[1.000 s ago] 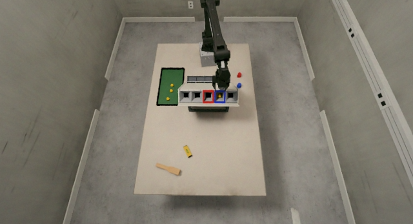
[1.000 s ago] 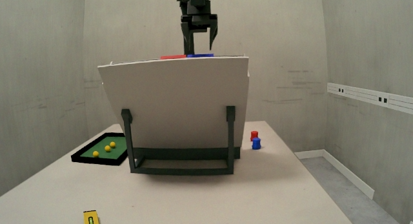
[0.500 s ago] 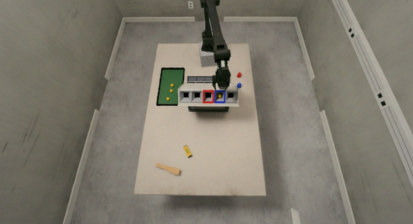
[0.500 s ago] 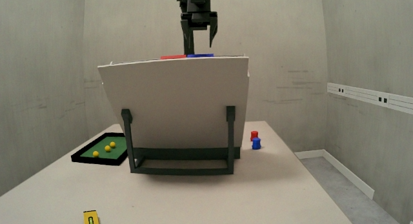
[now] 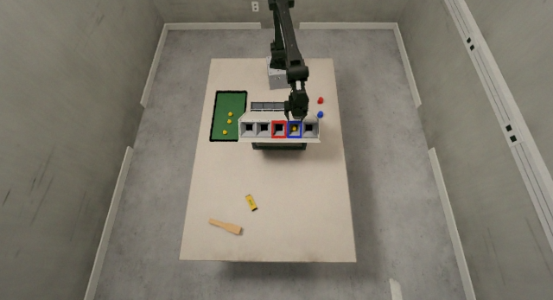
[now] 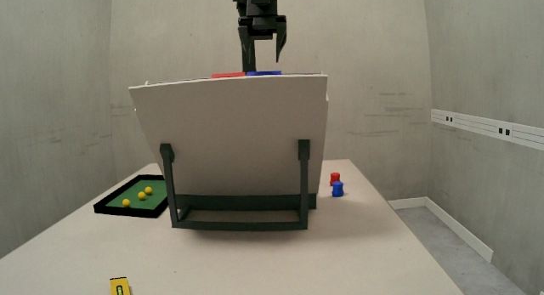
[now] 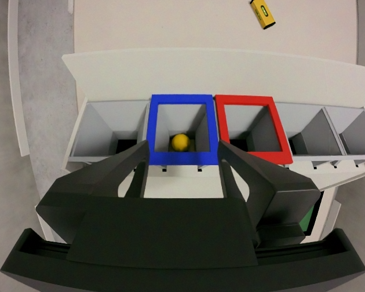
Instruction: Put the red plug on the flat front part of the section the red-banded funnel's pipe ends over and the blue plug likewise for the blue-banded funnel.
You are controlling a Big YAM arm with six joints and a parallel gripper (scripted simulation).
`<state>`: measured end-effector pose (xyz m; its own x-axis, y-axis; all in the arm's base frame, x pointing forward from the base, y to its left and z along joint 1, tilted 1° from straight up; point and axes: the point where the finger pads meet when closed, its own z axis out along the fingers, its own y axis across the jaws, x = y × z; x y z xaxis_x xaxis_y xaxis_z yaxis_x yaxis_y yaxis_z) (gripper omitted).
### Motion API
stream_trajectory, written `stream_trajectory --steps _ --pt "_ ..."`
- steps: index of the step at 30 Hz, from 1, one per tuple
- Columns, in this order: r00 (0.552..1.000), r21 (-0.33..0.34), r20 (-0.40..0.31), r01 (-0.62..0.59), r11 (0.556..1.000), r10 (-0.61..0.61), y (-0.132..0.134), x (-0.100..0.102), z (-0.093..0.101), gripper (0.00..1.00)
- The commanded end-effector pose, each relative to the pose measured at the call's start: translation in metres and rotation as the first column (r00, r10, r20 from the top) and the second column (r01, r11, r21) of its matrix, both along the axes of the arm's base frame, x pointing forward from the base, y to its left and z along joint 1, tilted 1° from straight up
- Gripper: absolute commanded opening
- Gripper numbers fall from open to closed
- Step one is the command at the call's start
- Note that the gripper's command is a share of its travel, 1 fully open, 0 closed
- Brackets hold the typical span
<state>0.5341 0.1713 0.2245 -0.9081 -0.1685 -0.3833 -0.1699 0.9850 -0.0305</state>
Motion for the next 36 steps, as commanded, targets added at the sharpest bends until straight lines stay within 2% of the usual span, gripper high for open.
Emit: stream_trajectory --steps 1,36 --pt "0.998 0.022 0.061 0.001 1.0 -0.002 0.0044 0.0146 0.0344 0.59" --pt "0.998 0.022 0.061 0.001 1.0 -0.003 0.0045 0.0147 0.0343 0.59"
